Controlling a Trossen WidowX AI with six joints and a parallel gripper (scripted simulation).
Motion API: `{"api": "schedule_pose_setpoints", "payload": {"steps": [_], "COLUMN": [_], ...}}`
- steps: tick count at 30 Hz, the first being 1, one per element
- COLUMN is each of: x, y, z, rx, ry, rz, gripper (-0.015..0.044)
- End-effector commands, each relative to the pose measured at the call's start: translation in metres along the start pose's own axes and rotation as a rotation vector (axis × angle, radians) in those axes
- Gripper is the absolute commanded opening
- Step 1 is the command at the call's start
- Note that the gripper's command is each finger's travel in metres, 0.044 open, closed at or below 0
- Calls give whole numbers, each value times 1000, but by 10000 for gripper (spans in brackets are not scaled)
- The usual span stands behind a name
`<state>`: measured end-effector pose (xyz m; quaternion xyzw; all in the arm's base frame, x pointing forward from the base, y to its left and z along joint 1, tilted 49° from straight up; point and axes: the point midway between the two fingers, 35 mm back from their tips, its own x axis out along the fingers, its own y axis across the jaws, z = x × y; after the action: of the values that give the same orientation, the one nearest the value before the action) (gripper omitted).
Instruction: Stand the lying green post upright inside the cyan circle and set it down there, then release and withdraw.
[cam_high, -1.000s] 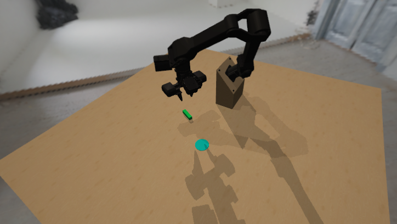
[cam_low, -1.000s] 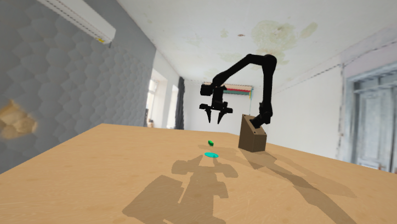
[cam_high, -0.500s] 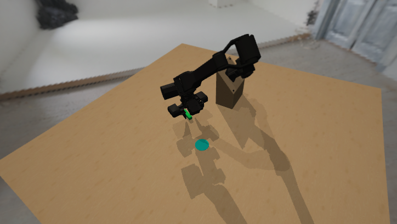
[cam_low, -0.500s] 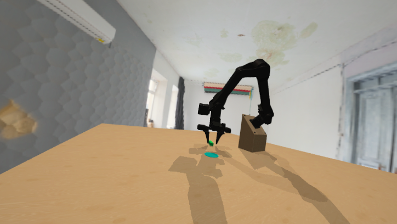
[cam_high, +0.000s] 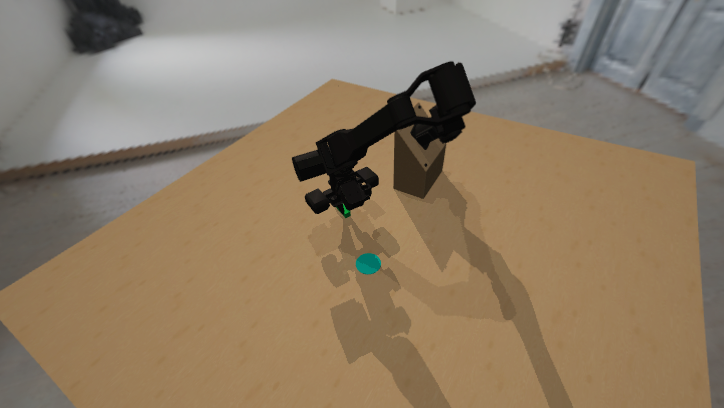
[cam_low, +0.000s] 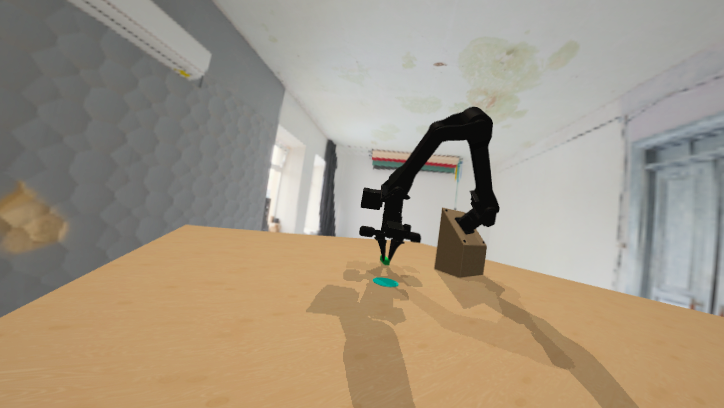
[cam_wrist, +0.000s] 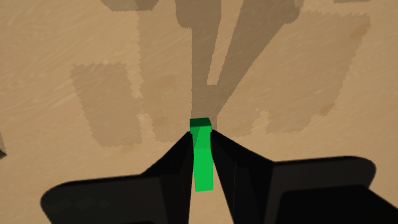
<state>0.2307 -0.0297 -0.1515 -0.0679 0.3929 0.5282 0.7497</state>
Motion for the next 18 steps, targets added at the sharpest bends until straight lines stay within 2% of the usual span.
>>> {"api": "schedule_pose_setpoints", "payload": {"steps": [1,18], "x": [-9,-60], "y": [-4,-8], "z": [0,-1], "rx": [-5,-3], "ry": [4,11], "rz": [-7,-11], "gripper": [23,23]}}
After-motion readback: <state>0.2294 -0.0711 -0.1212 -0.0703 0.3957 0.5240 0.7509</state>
